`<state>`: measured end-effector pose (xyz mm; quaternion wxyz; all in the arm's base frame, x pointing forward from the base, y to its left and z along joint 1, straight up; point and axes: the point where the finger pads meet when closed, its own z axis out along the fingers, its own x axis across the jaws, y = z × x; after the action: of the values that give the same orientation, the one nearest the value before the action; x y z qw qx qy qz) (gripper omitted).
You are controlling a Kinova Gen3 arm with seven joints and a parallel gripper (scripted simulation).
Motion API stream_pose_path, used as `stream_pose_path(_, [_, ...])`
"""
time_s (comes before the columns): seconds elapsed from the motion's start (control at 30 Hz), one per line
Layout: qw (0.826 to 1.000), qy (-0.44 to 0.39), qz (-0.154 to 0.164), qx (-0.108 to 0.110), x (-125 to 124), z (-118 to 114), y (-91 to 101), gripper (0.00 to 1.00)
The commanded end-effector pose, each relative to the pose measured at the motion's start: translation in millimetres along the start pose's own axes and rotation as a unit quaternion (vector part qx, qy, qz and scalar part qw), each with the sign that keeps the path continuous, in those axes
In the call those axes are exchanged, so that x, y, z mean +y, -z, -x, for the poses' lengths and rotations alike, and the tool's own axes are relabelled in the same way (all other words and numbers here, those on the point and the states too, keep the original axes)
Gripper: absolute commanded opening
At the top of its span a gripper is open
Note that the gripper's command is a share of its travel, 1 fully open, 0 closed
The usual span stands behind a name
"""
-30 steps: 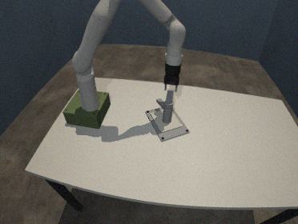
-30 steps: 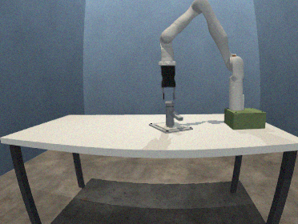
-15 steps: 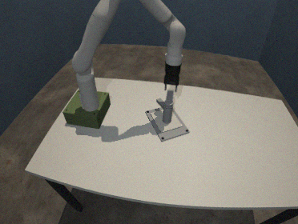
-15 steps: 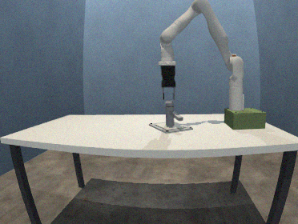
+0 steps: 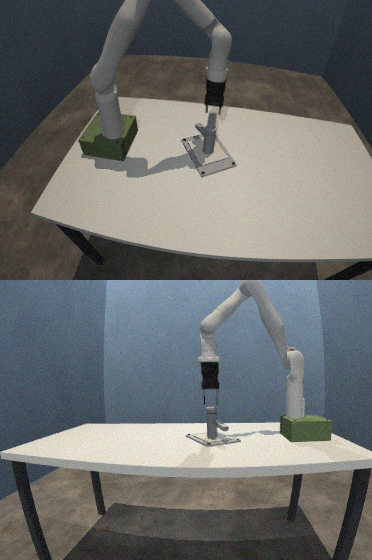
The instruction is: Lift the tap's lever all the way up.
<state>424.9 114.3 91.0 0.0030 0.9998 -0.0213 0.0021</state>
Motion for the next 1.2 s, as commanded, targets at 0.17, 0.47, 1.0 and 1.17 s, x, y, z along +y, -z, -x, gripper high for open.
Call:
stream_pose_path(0.17, [1.0, 0.001, -0.003, 0.001, -5.0, 0.3, -1.2, 1.0])
stream_pose_path(0.47, [1.0, 0.001, -0.003, 0.001, -5.0, 0.2, -1.4, 1.0])
stream_pose_path(1.0, [1.0, 0.001, -0.003, 0.001, -4.9, 0.5, -7.0, 1.0])
stream_pose_path(1.17, [1.0, 0.001, -0.003, 0.001, -4.7, 0.9, -11.2, 1.0])
